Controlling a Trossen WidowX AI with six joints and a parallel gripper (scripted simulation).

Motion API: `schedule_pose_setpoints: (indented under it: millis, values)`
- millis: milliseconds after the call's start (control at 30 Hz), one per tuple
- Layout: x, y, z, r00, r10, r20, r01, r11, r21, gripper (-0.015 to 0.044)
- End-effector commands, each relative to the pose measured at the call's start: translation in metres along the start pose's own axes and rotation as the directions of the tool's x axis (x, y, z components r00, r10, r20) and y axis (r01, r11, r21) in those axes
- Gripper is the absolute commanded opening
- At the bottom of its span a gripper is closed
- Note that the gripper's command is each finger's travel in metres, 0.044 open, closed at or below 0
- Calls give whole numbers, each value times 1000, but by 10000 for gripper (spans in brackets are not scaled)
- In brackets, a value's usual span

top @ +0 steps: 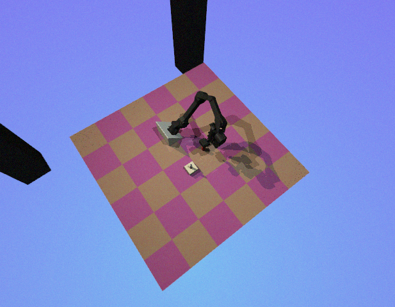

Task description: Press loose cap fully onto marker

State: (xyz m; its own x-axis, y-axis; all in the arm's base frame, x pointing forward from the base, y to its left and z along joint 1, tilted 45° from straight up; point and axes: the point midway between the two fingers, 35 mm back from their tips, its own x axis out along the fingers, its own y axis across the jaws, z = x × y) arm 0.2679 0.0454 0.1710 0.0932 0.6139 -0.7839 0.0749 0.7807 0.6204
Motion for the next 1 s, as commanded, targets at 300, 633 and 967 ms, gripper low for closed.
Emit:
schedule_pose_setpoints:
  millis: [300, 633, 967]
  values:
    - [-20, -41, -28, 993, 117, -24, -85, 830, 551, 233]
    - [14, -37, -29, 993, 118, -24, -86, 831, 550, 233]
    - [29, -35, -29, 993, 119, -23, -87, 831, 550, 233]
